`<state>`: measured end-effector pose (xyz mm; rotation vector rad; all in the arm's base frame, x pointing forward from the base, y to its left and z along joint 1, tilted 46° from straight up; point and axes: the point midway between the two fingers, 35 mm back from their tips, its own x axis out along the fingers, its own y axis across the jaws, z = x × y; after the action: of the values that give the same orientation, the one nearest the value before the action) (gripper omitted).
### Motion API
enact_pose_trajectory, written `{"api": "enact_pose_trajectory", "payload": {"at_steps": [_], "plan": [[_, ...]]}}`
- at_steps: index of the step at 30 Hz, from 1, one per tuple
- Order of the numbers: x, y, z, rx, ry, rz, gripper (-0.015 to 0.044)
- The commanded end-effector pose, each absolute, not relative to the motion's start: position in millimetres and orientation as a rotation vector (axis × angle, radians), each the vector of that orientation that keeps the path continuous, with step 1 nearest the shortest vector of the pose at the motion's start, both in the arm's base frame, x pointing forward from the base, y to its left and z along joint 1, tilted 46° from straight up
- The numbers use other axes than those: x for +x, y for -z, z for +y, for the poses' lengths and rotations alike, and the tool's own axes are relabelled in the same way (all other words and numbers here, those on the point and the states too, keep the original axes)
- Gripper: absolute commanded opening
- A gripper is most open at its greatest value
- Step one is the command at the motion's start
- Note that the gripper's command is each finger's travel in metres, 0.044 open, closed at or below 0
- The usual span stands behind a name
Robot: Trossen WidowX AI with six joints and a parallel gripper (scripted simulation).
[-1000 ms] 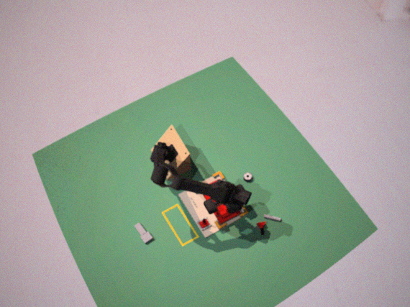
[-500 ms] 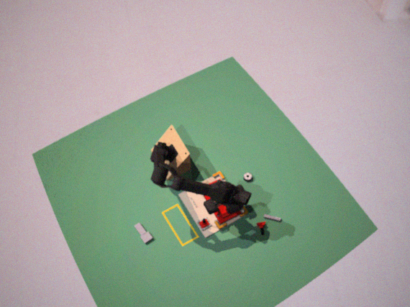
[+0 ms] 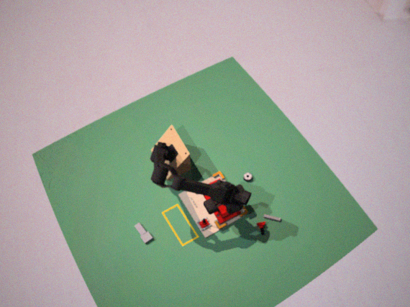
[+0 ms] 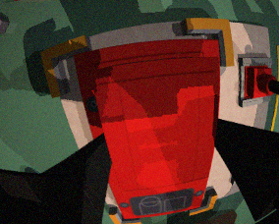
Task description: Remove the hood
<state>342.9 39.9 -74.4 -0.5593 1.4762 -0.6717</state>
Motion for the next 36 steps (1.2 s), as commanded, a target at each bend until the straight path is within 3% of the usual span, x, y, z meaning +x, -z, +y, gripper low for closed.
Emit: {"api": "enact_pose_trajectory", "payload": {"at_steps": [1, 36], "plan": [[344, 72, 44, -0.554, 0.671, 1.472, 0.0000], [344, 56, 60, -0.554, 0.670, 1.473, 0.0000]]}}
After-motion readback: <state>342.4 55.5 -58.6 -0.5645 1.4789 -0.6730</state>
